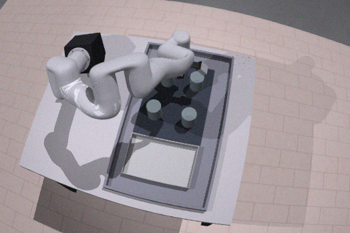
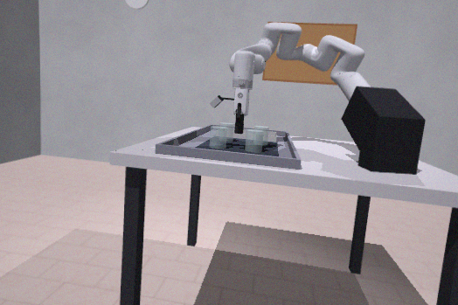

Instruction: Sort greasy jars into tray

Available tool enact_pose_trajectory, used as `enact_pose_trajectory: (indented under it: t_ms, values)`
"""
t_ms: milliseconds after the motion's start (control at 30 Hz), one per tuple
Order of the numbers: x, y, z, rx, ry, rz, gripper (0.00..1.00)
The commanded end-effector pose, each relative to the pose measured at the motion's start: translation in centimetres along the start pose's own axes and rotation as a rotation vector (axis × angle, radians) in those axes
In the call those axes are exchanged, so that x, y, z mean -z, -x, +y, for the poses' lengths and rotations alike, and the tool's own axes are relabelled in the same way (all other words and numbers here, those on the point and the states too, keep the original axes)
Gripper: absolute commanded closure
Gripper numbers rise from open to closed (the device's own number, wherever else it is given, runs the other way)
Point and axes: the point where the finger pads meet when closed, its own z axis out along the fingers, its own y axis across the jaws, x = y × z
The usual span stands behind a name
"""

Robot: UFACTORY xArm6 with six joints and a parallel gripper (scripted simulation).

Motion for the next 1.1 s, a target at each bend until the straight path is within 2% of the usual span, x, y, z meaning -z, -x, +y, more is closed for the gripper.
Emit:
enact_pose_trajectory:
  t_ms: [0, 1067]
  values:
    - [0.09, -0.05, -0.03, 0.0, -0.001, 0.002, 1.0]
    - [0.09, 0.34, -0.03, 0.0, -0.001, 0.002, 1.0]
